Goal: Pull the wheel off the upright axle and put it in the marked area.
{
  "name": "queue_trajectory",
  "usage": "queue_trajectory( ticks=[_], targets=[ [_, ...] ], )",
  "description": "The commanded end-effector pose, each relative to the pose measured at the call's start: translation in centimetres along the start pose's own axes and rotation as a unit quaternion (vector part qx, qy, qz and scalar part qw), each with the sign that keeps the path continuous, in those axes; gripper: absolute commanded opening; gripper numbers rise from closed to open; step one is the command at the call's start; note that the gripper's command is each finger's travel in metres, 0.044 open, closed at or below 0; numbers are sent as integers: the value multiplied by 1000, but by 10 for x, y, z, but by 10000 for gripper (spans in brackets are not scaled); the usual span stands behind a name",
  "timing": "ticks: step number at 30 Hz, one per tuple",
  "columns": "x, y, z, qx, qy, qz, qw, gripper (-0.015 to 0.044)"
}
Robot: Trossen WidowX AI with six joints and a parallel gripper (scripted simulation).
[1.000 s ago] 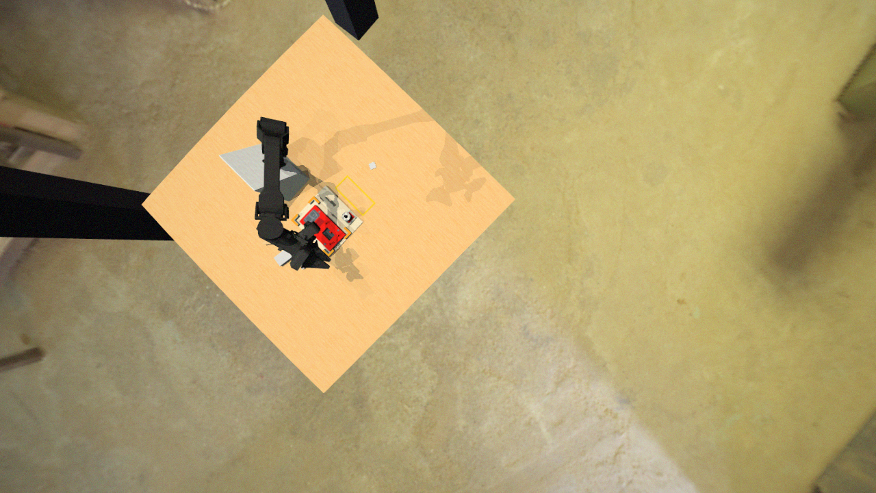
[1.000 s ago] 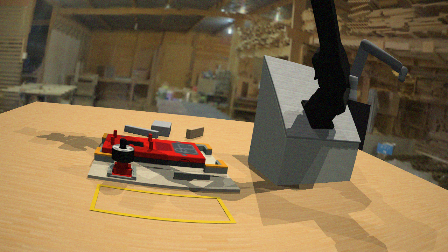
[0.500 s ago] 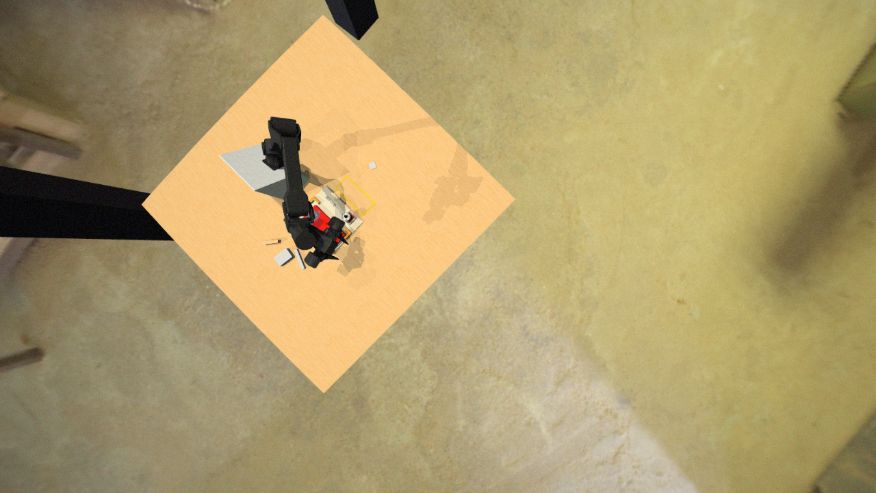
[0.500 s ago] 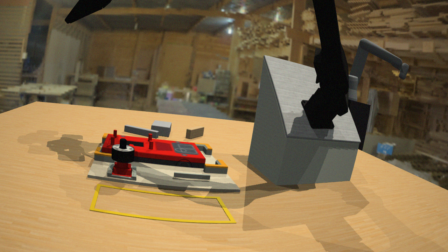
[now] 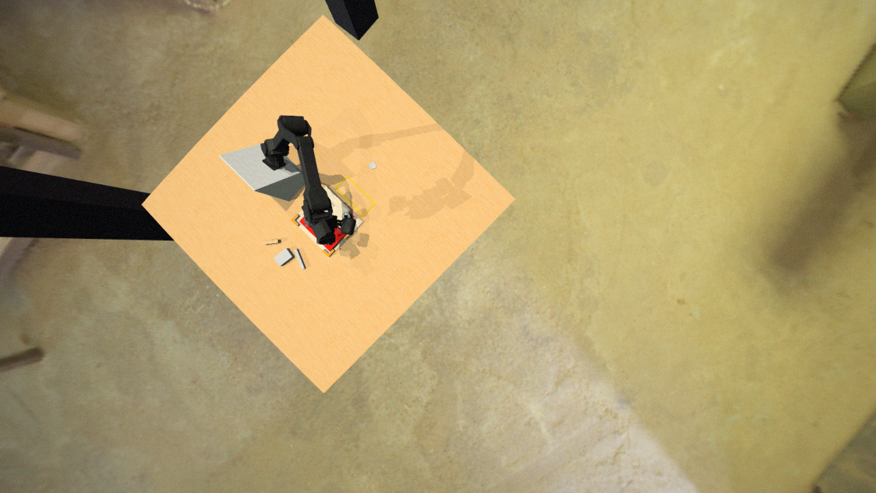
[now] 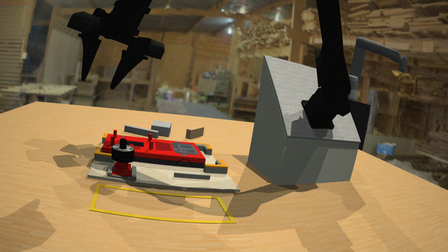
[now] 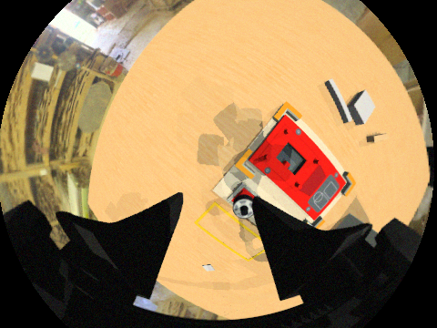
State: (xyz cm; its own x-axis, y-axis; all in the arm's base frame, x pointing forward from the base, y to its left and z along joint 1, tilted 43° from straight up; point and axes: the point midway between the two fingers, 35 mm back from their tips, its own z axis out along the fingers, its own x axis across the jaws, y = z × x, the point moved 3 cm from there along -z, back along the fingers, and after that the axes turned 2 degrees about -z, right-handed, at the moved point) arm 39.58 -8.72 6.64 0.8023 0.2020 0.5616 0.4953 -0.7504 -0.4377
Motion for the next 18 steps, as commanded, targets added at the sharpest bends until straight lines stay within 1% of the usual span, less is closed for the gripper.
queue_trajectory(
  ticks=[1,3,5,15,18],
  targets=[
    [-13,-28,8,26,-57,155,986,300],
    [-21,-42,13,35,-92,235,967,300],
    [-26,-51,16,39,-115,286,950,300],
    [-24,-50,17,39,-118,292,948,300],
    [-24,-50,23,39,-118,292,948,300]
  ],
)
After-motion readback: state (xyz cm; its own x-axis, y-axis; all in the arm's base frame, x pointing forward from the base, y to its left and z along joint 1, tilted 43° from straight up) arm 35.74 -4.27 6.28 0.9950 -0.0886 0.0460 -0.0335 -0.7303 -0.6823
